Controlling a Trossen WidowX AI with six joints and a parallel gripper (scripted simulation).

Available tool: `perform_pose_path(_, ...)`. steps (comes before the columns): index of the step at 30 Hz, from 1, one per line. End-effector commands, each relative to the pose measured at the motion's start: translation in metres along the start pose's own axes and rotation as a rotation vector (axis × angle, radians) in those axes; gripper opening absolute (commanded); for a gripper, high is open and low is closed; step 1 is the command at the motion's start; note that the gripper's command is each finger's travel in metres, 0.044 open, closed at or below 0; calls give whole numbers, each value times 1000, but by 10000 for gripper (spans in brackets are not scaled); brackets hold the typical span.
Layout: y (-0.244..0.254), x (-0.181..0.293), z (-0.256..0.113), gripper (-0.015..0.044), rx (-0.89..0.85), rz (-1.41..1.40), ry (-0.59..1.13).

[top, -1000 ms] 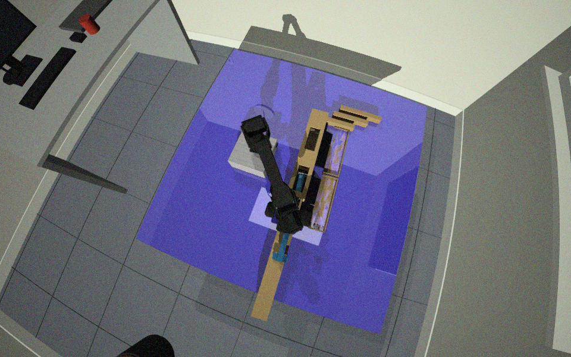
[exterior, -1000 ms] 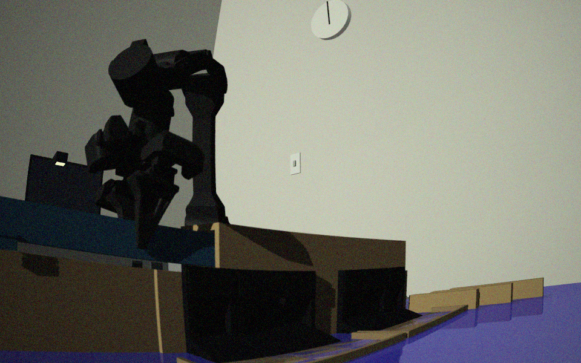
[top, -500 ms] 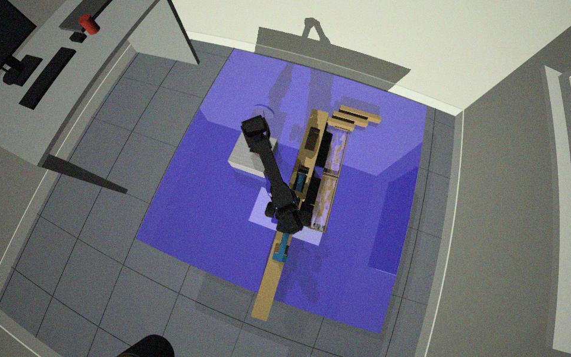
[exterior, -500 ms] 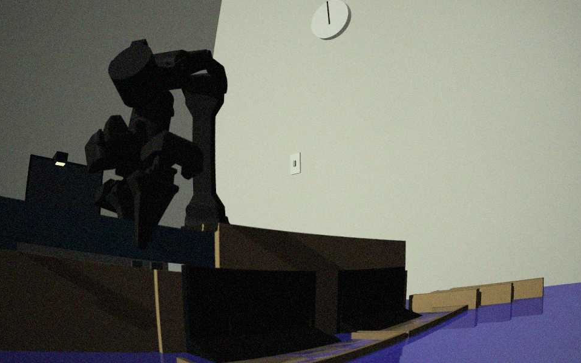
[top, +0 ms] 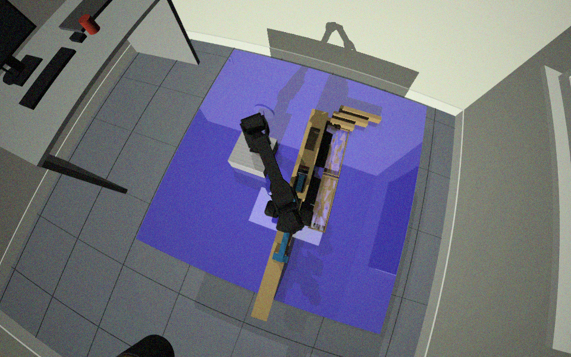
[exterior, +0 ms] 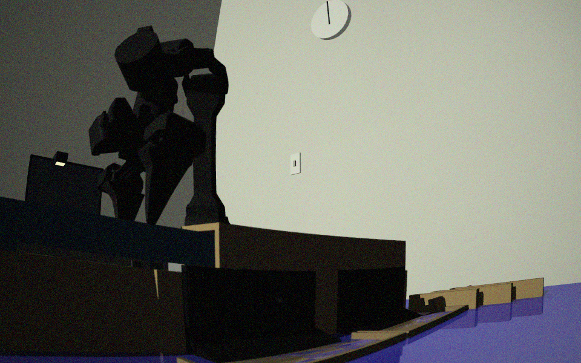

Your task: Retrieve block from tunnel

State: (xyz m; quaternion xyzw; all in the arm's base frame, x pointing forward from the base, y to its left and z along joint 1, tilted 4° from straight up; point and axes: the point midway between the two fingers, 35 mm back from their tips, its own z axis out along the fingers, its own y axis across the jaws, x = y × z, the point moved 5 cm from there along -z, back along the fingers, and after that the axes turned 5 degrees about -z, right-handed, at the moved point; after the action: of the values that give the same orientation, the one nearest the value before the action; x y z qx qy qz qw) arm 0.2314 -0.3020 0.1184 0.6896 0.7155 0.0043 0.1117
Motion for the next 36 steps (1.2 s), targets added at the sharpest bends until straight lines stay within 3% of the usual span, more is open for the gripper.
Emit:
perform_pose_path(1, 3, -2, -16, 440, 3, 9, -17)
perform_pose_path(2, 1, 1, -5, 440, -1, 1, -6)
perform_pose_path(8, 6, 47, -24, 440, 3, 10, -12)
perform_pose_path(36, 0, 54, 13, 440, 3, 10, -12)
